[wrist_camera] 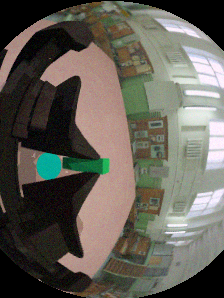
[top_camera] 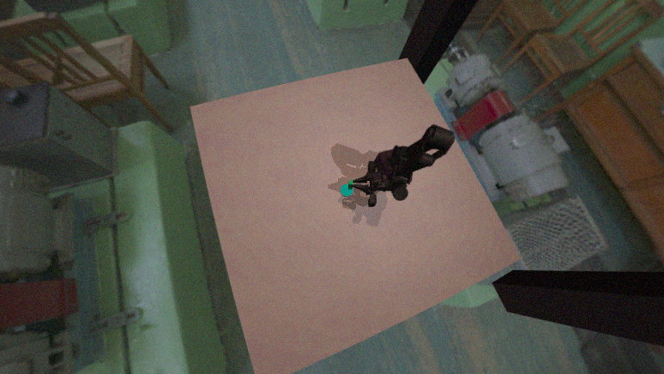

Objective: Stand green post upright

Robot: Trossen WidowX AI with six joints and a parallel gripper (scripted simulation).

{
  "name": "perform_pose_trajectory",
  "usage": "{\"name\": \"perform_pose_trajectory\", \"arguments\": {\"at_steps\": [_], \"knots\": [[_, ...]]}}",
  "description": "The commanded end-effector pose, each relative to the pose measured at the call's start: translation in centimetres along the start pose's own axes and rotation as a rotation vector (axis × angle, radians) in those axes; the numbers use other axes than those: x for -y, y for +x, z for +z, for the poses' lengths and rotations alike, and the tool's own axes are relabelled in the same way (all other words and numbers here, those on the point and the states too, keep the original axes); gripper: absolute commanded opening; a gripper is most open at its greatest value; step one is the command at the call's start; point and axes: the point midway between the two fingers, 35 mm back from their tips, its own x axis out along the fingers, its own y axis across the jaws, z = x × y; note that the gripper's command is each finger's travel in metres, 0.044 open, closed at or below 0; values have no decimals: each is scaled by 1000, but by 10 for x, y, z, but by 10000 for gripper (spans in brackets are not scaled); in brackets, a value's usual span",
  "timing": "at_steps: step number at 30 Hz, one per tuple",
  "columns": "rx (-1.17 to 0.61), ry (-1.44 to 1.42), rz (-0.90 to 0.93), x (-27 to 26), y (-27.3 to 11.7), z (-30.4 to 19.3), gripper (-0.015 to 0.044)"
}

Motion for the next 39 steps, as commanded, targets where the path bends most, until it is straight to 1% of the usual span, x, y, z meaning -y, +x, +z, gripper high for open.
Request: {"name": "perform_pose_trajectory", "arguments": {"at_steps": [1,39], "knots": [[3,9,-4,0,1,-4,23],[7,30,-22,11,5,-51,23]]}}
